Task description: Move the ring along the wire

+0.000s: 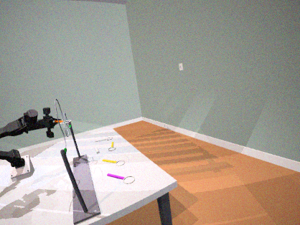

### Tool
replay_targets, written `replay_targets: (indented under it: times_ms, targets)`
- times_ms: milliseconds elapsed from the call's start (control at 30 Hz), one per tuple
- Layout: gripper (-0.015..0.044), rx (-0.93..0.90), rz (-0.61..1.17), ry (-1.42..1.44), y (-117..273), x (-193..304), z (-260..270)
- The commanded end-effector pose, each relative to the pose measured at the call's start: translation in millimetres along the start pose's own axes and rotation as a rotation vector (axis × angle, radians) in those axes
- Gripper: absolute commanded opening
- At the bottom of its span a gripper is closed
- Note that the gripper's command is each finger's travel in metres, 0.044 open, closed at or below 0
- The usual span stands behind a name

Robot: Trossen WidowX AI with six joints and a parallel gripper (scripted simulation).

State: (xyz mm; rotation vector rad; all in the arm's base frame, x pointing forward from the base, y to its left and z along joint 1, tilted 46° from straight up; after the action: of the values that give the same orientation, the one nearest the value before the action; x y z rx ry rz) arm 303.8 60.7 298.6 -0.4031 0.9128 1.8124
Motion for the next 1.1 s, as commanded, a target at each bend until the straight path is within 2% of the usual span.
replay_targets:
  times_ms: [0, 1067]
  targets:
    - [-0.015, 0.034, -0.01, 0.068, -0.1, -0.5, -0.7]
    - [-0.015, 0.365, -0.086, 0.658, -0.2, -7.2, -30.4]
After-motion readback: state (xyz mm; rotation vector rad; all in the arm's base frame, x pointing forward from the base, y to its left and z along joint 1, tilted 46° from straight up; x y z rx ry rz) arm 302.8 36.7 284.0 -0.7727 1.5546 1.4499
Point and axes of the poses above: the point midway between the two fingers, 35 mm back from their tips, its own y axis back along the fingers, its own z axis across the jaws, x = y × z, the point moved 5 cm from there along y, back along the fingers
